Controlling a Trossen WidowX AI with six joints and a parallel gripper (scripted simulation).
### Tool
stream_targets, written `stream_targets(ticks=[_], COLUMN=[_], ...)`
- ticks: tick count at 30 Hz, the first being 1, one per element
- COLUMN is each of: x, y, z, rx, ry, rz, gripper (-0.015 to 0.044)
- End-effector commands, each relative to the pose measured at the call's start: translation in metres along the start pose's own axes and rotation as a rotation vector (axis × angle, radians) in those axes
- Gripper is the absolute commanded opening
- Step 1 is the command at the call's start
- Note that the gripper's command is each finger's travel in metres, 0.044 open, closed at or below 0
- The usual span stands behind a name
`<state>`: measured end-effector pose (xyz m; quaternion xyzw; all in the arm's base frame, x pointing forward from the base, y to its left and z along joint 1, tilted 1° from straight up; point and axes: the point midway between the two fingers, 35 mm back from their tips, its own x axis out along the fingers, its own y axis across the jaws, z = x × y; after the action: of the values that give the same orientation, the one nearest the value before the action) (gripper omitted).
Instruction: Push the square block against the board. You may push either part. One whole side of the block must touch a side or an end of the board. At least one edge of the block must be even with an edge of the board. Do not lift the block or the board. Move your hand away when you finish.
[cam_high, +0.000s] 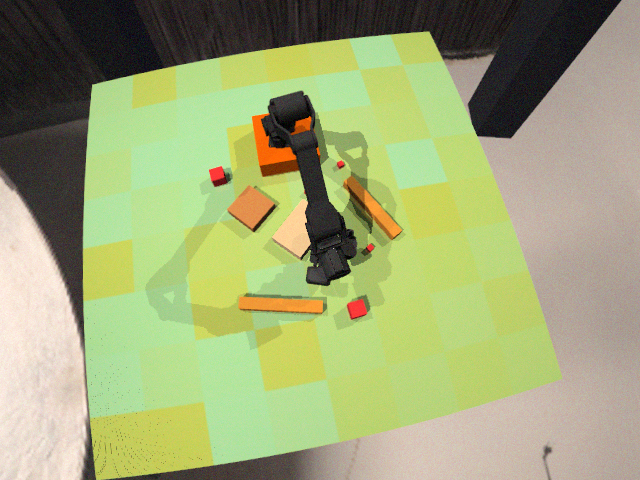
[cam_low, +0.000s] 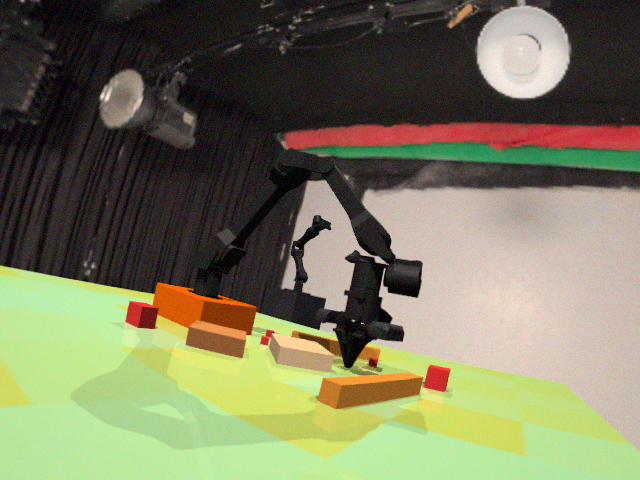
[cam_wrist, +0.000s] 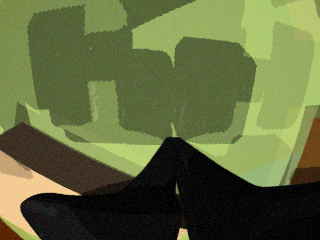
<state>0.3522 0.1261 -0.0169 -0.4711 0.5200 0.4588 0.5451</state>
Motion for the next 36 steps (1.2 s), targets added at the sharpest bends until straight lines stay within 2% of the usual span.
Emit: stream_targets(ticks=[1,8,11,13,19,32,36], x=[0.000,-0.003,-0.042,-0.055,-0.055,-0.055,-0.055], y=[-0.002,-0.001,-0.002,-0.001,-0.002,-0.009,-0.010], z=[0.006,0.011,0.011,0.011,0.009,-0.022,-0.023], rx=[0.004,0.000,0.003,0.004,0.027,0.461,0.483], ry=[0.003,-0.001,0.002,0.003,0.003,0.004,0.004], rz=[-0.002,0.000,-0.002,-0.002,-0.002,-0.004,-0.004], gripper=[0.0000,0.0000,0.0000,0.0000,0.0000,0.0000,0.0000])
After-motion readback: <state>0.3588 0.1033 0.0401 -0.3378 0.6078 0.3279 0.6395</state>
